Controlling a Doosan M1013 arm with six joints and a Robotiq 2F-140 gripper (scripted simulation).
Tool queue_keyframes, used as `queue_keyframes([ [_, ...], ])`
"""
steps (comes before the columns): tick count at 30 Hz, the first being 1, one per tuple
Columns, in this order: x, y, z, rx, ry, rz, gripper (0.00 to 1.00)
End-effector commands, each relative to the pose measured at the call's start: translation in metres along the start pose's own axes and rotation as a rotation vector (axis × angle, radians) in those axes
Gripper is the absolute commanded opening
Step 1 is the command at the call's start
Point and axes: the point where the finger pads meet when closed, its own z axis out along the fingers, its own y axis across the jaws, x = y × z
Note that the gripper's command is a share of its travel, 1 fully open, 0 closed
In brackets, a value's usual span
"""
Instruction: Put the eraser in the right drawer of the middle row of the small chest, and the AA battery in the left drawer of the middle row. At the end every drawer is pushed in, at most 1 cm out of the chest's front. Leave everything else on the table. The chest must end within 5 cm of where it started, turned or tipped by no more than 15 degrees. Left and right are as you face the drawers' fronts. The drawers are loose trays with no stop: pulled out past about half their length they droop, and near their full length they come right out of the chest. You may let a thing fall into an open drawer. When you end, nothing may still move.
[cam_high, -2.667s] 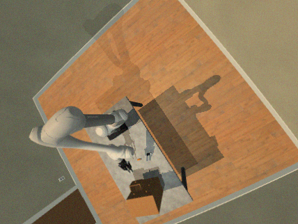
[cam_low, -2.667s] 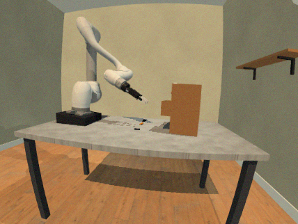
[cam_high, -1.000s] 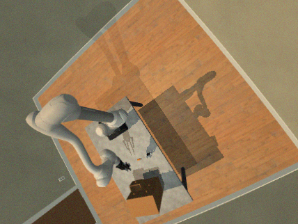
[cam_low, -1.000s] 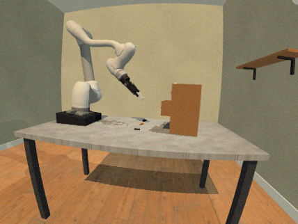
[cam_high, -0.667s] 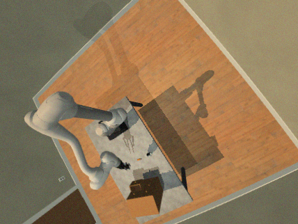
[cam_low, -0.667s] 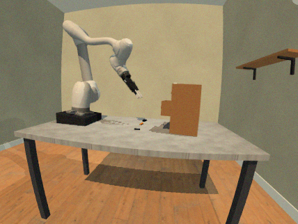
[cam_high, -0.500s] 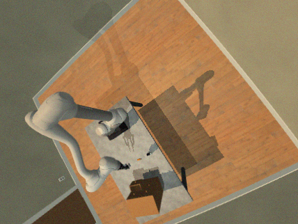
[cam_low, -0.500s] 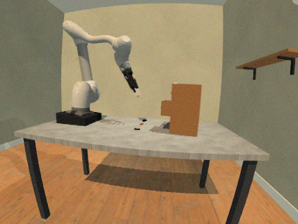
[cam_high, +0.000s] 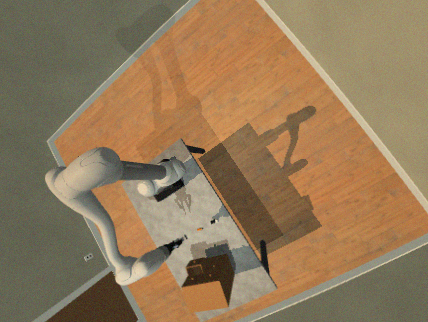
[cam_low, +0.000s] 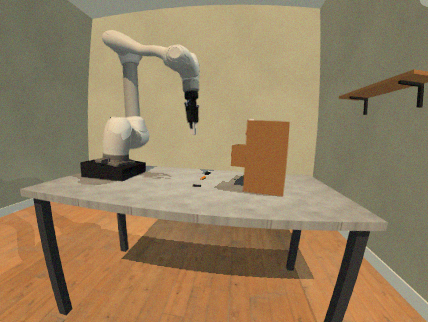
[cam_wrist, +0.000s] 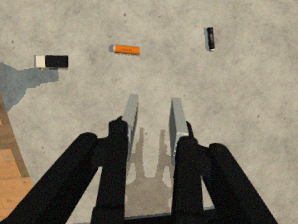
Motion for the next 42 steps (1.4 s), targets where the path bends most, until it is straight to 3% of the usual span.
queue_keyframes([
  [1,-0.0027,0.0020,-0.0041,0.009,-0.062,0.001,0.20],
  [14,-0.0065,0.0021,-0.0088,0.009,-0.114,0.000,0.20],
  [42,-0.0061,0.0007,-0.0077,0.009,-0.116,-0.011,0.20],
])
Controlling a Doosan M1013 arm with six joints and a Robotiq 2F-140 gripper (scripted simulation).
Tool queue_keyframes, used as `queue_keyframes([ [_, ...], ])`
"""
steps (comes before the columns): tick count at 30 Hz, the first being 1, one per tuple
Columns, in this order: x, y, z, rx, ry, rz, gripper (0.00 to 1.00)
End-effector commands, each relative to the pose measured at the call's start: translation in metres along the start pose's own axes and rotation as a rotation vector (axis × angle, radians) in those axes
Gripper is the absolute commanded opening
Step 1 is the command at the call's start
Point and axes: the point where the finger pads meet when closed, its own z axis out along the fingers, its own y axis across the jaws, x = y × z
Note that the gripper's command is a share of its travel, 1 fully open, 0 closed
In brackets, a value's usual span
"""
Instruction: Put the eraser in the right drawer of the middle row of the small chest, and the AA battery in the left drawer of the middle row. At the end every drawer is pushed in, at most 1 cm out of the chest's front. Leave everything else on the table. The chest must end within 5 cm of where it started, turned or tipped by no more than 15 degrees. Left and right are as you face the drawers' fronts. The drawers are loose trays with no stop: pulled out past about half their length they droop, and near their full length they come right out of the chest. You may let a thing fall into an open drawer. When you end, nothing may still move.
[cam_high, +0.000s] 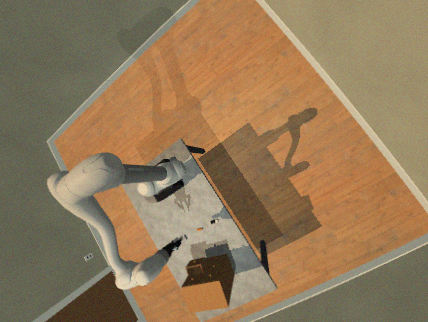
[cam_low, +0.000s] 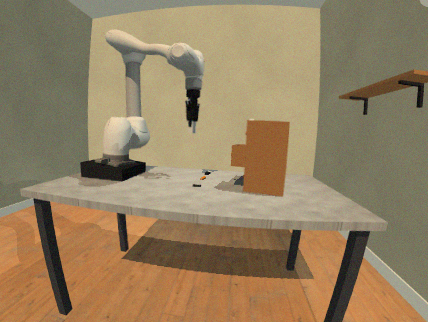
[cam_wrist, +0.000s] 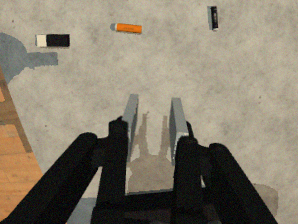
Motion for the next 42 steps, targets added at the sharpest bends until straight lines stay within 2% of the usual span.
queue_keyframes([
  [1,0.001,-0.001,0.000,0.003,-0.004,-0.005,0.20],
  [4,0.009,-0.016,0.015,0.002,-0.004,-0.137,0.20],
  [7,0.022,-0.054,0.049,0.001,-0.004,-0.405,0.20],
  [8,0.022,-0.054,0.049,0.001,-0.004,-0.444,0.20],
  [9,0.026,-0.071,0.064,0.001,-0.004,-0.532,0.20],
  [10,0.026,-0.071,0.064,0.001,-0.004,-0.576,0.20],
  [11,0.029,-0.089,0.081,0.000,-0.004,-0.659,0.20],
  [12,0.029,-0.089,0.081,0.001,-0.004,-0.715,0.20],
  [13,0.031,-0.108,0.097,0.000,-0.005,-0.787,0.20],
  [14,0.031,-0.108,0.097,0.001,-0.004,-0.851,0.20],
  [15,0.031,-0.127,0.114,-0.001,-0.004,-0.917,0.20],
  [16,0.031,-0.127,0.114,0.001,-0.004,-0.982,0.20],
  [18,0.031,-0.127,0.114,0.001,-0.004,-0.982,0.20],
  [19,0.031,-0.145,0.130,0.002,-0.003,-1.129,0.20],
  [20,0.029,-0.162,0.145,0.000,-0.004,-1.190,0.20],
  [21,0.029,-0.162,0.145,0.003,-0.003,-1.249,0.20],
  [22,0.027,-0.176,0.158,0.002,-0.003,-1.321,0.20],
  [23,0.027,-0.176,0.158,0.003,-0.002,-1.353,0.20],
  [26,0.021,-0.203,0.182,0.004,-0.001,-1.548,0.20],
  [29,0.019,-0.208,0.186,0.004,-0.001,-1.585,0.20],
  [30,0.019,-0.208,0.186,0.004,-0.001,-1.585,0.23],
  [42,0.019,-0.208,0.186,0.004,-0.001,-1.585,0.23],
])
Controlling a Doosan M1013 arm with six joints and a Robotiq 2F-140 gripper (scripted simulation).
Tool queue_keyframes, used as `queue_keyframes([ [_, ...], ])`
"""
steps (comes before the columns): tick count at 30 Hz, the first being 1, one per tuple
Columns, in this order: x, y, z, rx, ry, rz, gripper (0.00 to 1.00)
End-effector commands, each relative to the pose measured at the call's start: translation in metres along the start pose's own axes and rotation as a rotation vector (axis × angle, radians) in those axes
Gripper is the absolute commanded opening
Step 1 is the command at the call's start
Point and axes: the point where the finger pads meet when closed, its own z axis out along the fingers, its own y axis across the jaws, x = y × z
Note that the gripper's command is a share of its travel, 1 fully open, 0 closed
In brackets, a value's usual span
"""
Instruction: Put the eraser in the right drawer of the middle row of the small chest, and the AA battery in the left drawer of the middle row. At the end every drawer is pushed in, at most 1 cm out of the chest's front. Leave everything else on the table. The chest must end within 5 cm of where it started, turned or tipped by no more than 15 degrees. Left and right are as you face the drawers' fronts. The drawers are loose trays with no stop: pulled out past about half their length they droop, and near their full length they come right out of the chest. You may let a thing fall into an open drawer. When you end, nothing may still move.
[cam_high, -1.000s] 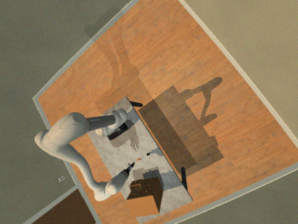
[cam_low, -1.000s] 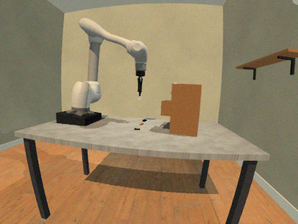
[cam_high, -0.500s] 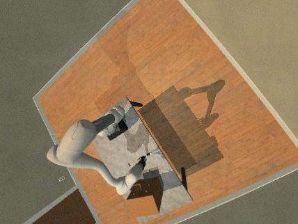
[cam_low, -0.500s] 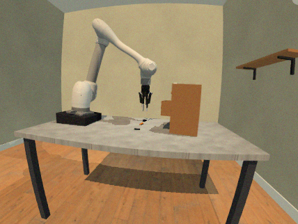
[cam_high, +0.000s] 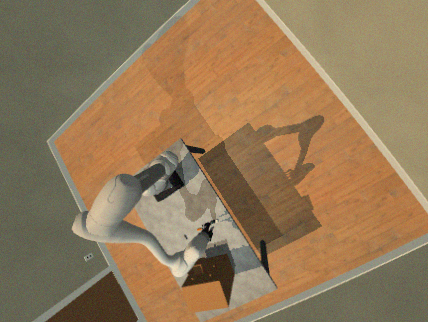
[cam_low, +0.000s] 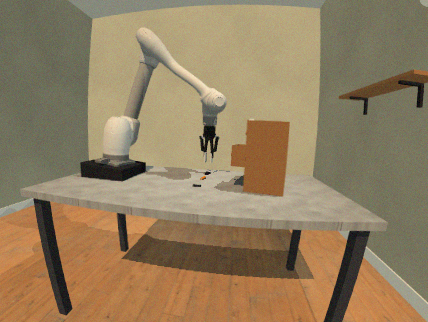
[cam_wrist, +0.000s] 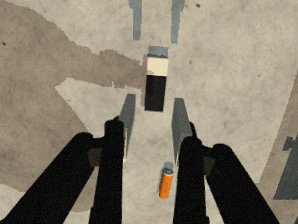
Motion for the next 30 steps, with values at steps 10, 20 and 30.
queue_keyframes([
  [10,0.003,-0.001,0.002,0.000,0.004,-0.005,0.23],
  [20,0.003,-0.001,0.011,0.000,0.004,-0.005,0.23],
  [30,0.003,0.000,0.031,0.000,0.004,-0.005,0.23],
])
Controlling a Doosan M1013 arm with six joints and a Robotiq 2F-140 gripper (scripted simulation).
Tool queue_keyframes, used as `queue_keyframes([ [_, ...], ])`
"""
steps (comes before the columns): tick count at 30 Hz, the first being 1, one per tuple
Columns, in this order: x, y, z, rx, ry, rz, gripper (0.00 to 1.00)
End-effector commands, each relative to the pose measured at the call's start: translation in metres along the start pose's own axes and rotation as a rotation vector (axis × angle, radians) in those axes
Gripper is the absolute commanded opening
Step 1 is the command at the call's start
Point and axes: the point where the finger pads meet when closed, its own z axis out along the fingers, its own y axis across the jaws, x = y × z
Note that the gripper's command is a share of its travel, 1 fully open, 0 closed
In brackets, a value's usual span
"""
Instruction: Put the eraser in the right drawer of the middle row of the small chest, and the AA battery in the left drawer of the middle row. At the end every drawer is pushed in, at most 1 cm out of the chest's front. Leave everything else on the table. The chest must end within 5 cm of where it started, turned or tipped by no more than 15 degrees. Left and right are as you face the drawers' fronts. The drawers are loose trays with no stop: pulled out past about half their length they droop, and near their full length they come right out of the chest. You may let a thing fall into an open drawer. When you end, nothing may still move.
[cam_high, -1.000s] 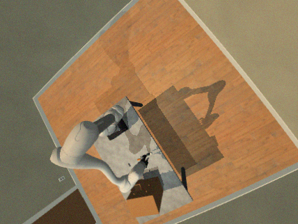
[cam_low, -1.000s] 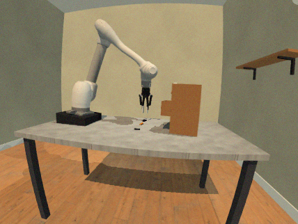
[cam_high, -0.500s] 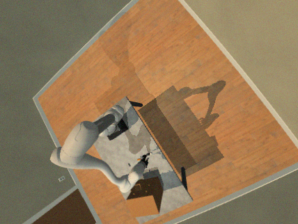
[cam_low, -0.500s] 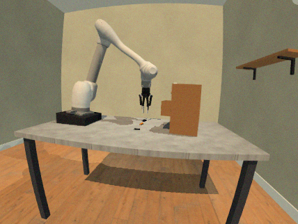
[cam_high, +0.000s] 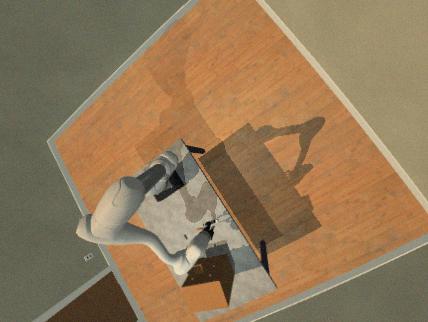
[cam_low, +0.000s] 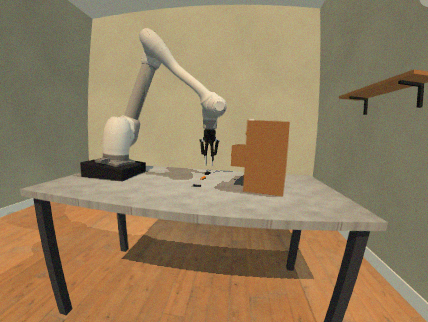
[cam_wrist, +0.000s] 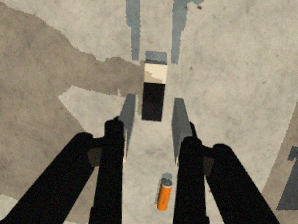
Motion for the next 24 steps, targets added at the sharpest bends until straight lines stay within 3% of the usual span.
queue_keyframes([
  [1,0.001,-0.002,0.012,0.002,0.001,-0.002,0.23],
  [11,0.001,-0.001,0.030,0.002,0.001,-0.002,0.23],
  [24,0.001,-0.001,0.032,0.002,0.001,-0.002,0.23],
])
